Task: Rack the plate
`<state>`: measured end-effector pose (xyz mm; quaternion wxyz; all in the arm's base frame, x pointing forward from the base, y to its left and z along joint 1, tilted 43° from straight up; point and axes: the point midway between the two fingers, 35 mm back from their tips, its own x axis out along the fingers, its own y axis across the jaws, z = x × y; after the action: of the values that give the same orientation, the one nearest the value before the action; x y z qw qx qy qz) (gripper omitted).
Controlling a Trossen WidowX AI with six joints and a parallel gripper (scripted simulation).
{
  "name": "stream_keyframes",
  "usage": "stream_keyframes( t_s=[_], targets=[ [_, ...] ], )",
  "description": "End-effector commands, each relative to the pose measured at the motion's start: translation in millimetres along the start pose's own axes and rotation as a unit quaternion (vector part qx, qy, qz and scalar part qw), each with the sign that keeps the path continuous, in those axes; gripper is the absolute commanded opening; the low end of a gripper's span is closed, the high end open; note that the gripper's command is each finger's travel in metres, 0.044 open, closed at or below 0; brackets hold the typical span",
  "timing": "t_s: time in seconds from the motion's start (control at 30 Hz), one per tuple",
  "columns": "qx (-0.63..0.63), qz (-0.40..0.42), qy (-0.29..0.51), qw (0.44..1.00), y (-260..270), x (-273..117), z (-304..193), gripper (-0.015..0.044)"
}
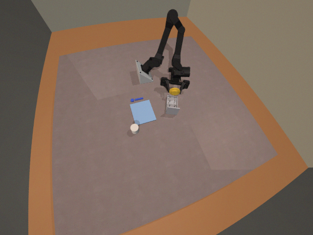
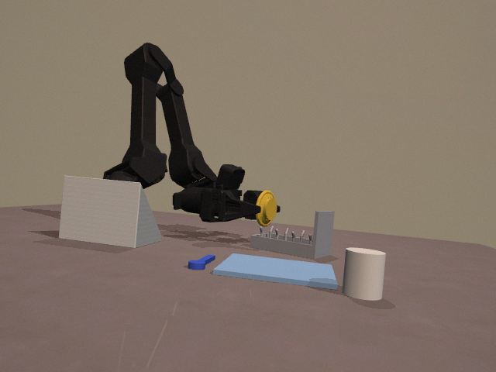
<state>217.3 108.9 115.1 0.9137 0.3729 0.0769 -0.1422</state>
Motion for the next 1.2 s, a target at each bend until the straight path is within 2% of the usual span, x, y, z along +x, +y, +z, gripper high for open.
stream_keyframes(
  t_s=[0.0, 0.43, 0.7, 1.1, 1.17],
  targets=[
    [-0.002, -0.001, 0.000, 1.000, -1.9, 5.6, -1.2, 0.0000],
    [0.002, 0.000, -0.002, 1.000, -3.1, 23.9, -0.8, 0.0000],
    [0.005, 0.000, -0.002, 1.000, -4.0, 24.4, -21.2, 0.0000],
    [-0.001, 0.000, 0.003, 1.000, -4.3, 24.0, -16.9, 0.0000],
    [0.002, 0.000, 0.002, 1.000, -4.2, 24.0, -16.7, 0.0053]
  ],
)
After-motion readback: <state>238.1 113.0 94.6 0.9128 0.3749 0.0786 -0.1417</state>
